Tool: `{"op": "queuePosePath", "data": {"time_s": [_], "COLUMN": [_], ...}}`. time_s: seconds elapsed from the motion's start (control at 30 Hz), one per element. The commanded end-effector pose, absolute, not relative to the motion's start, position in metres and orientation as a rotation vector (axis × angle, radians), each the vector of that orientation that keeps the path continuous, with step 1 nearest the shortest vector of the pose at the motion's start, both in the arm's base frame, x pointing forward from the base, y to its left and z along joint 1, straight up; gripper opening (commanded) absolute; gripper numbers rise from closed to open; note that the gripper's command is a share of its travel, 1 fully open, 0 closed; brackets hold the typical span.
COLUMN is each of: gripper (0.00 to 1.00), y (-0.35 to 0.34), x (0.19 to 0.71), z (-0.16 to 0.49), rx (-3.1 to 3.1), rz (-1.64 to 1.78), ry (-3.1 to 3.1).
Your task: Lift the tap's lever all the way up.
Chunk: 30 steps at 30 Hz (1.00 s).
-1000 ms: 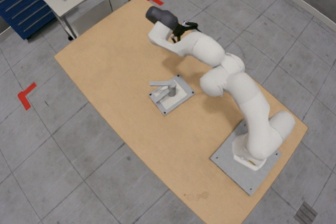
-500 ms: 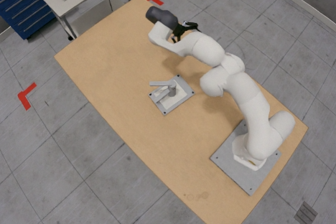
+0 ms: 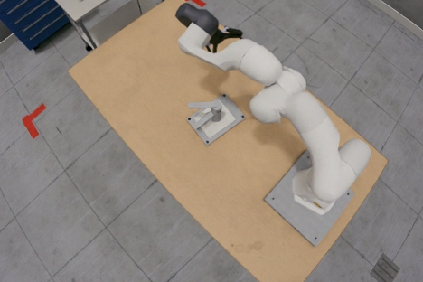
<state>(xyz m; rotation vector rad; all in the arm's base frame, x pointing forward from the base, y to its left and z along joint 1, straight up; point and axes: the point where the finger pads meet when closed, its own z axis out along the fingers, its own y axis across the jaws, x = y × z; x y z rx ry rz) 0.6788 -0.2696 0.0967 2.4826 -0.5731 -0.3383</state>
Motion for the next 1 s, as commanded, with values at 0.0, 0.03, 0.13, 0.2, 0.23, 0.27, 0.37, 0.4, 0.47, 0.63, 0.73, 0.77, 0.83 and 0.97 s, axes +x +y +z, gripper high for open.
{"op": "queuePosePath", "data": {"time_s": [0.0, 0.03, 0.13, 0.2, 0.23, 0.27, 0.37, 0.4, 0.47, 0.63, 0.73, 0.77, 0.83, 0.97], "gripper": [1.00, 1.00, 1.00, 1.00, 1.00, 1.00, 1.00, 1.00, 1.00, 1.00, 1.00, 1.00, 1.00, 1.00], "y": [-0.263, -0.255, -0.246, -0.240, -0.237, -0.234, -0.225, -0.222, -0.216, -0.203, -0.196, -0.193, -0.188, -0.179], "x": [0.676, 0.678, 0.680, 0.682, 0.682, 0.683, 0.685, 0.685, 0.686, 0.688, 0.689, 0.689, 0.689, 0.690], "z": [0.095, 0.097, 0.101, 0.103, 0.104, 0.105, 0.108, 0.109, 0.111, 0.116, 0.119, 0.120, 0.121, 0.125], "rx": [2.442, 2.438, 2.434, 2.430, 2.428, 2.426, 2.419, 2.416, 2.411, 2.397, 2.389, 2.386, 2.379, 2.366], "rz": [-0.270, -0.245, -0.219, -0.203, -0.195, -0.187, -0.163, -0.156, -0.142, -0.110, -0.094, -0.088, -0.078, -0.059], "ry": [-0.739, -0.791, -0.847, -0.884, -0.903, -0.921, -0.977, -0.995, -1.031, -1.114, -1.160, -1.175, -1.205, -1.264]}}
